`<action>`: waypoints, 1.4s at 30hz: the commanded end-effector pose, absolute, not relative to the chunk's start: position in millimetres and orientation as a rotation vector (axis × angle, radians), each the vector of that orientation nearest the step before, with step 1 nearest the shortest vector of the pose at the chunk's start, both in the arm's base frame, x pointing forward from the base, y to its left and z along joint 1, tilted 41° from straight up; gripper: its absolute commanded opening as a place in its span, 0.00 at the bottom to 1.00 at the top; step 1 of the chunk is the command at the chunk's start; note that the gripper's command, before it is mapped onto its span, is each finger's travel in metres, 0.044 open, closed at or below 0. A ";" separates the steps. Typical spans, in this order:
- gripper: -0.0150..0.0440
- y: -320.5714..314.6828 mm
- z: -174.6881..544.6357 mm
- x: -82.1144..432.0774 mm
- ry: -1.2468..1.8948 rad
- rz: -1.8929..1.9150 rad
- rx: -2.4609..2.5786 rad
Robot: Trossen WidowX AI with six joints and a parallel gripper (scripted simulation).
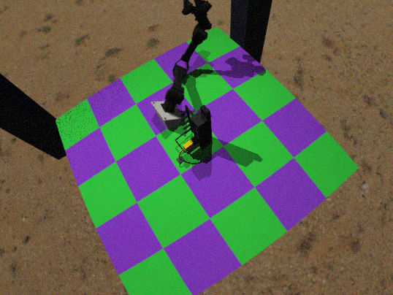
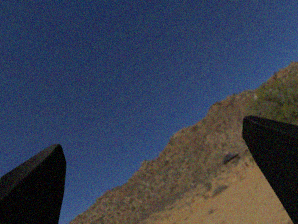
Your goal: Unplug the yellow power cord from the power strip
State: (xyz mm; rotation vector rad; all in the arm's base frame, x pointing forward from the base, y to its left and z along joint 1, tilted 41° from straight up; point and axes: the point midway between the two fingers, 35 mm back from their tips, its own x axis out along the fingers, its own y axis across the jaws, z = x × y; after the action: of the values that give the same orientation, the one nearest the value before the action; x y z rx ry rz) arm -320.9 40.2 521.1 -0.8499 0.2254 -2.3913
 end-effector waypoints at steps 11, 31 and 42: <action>0.53 -12.5 603.9 -195.0 0.128 -2.138 -1.169; 0.53 -143.9 593.5 126.1 0.115 -1.210 -1.282; 0.53 -191.8 480.0 264.4 0.293 -0.745 -0.954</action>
State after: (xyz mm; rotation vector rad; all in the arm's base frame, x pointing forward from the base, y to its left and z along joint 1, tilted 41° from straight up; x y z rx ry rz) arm 230.3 -181.0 519.3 -1.0748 0.2279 -0.8637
